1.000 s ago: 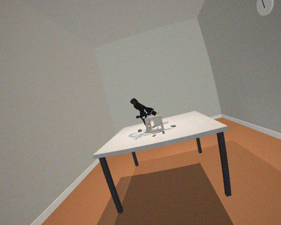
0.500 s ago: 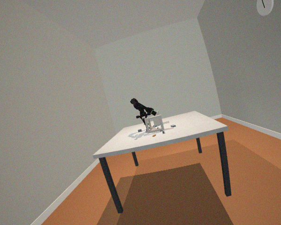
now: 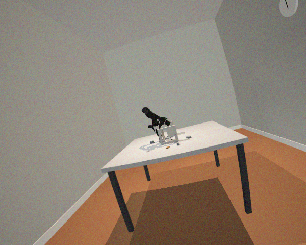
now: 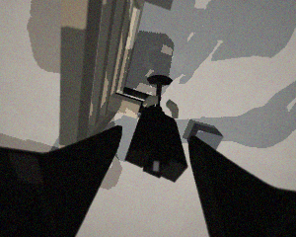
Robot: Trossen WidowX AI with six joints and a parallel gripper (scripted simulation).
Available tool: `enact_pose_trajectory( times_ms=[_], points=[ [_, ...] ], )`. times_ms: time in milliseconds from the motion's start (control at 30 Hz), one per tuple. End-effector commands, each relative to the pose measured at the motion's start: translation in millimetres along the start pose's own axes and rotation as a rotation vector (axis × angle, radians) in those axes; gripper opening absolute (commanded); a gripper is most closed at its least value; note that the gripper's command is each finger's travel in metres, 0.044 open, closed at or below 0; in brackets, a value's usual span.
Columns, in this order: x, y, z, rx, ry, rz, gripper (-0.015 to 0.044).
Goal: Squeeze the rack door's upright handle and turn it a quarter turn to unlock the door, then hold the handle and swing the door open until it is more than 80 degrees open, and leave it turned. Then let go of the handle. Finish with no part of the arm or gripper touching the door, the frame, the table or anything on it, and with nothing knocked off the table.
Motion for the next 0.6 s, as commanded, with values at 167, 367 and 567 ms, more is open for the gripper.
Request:
enact_pose_trajectory(
  times_ms=[167,367,567],
  points=[
    [2,0,15,0.006,-0.002,-0.003,0.0287],
    [2,0,24,0.006,-0.001,-0.003,0.0287],
    [1,0,34,0.006,-0.001,-0.002,0.0287]
  ],
)
Point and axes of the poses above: the point midway between the two fingers, 35 mm back from their tips, its own z axis back along the fingers, its own y axis across the jaws, x = y × z, the point moved 6 cm from there along z, back along the fingers, and after that the axes turned 9 degrees about -z, right-handed, at the moved point
